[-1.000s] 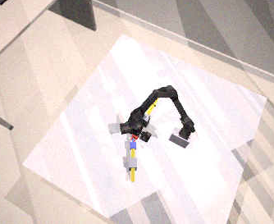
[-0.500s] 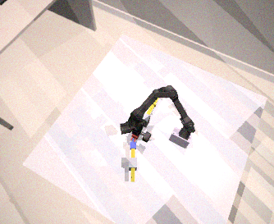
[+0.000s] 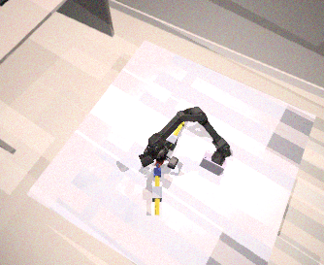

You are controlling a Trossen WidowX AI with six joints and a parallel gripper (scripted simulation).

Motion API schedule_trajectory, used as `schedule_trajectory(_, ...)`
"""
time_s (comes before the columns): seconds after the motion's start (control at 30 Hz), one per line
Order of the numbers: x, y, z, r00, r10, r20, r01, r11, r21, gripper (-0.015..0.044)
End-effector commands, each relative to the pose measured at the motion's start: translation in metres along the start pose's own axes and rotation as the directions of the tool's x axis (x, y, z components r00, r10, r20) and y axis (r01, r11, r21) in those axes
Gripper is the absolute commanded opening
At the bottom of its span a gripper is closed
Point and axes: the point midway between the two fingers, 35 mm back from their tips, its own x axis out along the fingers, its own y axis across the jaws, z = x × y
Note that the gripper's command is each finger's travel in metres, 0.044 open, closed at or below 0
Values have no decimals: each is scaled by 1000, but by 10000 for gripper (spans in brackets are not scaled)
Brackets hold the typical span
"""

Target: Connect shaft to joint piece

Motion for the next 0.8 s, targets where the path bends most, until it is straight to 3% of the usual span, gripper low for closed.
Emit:
schedule_trajectory(0.0, -2, 2, 2, 1000, 1, 16, -1, 1000, 10, 440)
schedule_trajectory(0.37, -30, 5, 5, 1000, 3, -24, -10, 953, -303, 440)
schedule_trajectory(0.77, -65, 7, 11, 997, 4, -76, -53, 755, -653, 440)
